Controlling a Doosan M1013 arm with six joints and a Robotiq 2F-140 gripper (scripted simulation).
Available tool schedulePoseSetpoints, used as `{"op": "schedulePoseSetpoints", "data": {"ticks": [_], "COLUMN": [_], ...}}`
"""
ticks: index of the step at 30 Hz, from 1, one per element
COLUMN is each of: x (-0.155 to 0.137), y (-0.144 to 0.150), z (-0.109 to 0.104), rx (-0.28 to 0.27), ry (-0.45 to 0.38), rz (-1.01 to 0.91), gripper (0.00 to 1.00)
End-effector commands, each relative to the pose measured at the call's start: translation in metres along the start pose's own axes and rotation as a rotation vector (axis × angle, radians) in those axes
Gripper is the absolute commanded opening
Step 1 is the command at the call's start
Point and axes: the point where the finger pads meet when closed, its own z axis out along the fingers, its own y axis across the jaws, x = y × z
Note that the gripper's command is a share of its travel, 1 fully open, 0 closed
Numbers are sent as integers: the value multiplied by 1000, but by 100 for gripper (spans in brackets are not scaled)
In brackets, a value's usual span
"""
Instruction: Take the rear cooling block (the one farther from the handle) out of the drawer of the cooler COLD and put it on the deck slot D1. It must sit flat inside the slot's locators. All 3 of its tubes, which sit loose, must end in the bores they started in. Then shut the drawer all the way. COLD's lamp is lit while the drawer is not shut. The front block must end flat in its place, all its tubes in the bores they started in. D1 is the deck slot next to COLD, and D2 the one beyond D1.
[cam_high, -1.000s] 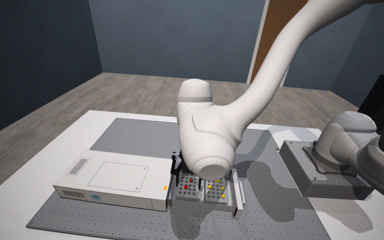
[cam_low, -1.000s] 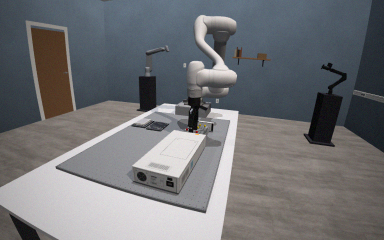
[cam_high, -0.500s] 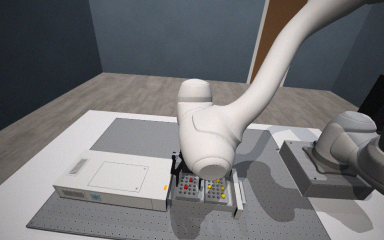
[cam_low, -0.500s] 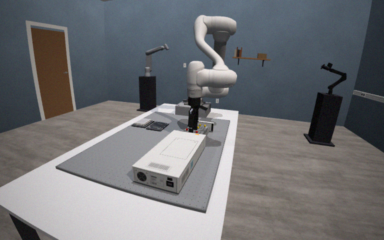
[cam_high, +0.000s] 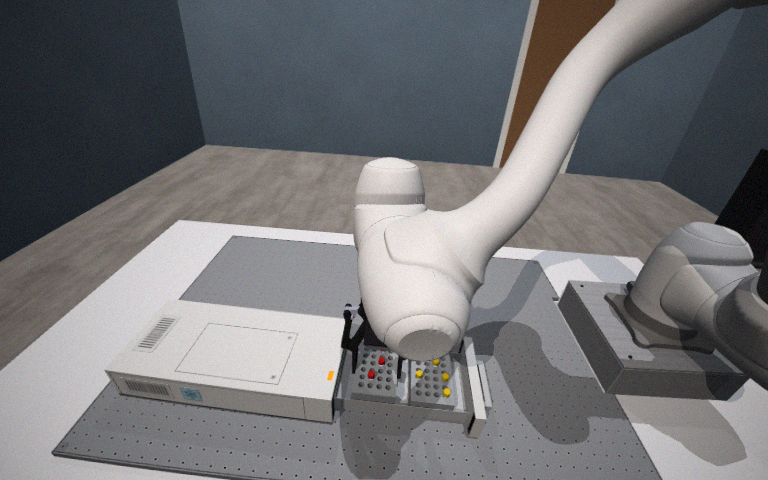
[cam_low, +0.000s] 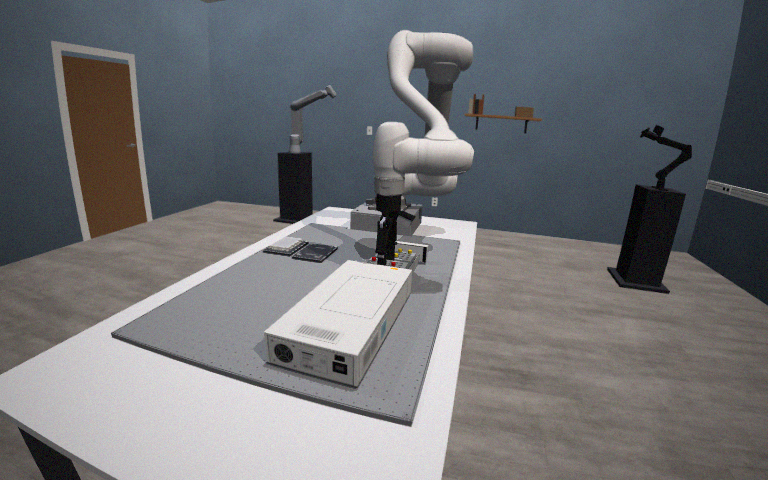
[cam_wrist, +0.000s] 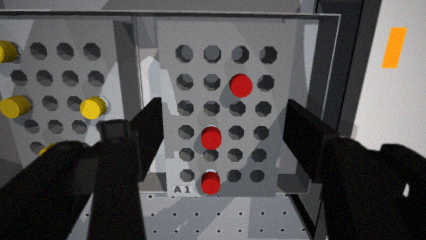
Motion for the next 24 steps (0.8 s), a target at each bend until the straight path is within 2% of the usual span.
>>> {"op": "schedulePoseSetpoints", "data": {"ticks": [1,8,24], "x": [3,3,3], "y": [3,3,3], "z": [-6,-6,-26], "rx": [-9,-9,-8], "ry": [1,1,1], "rz": [-1,-1,-1], "gripper": [10,10,10]}}
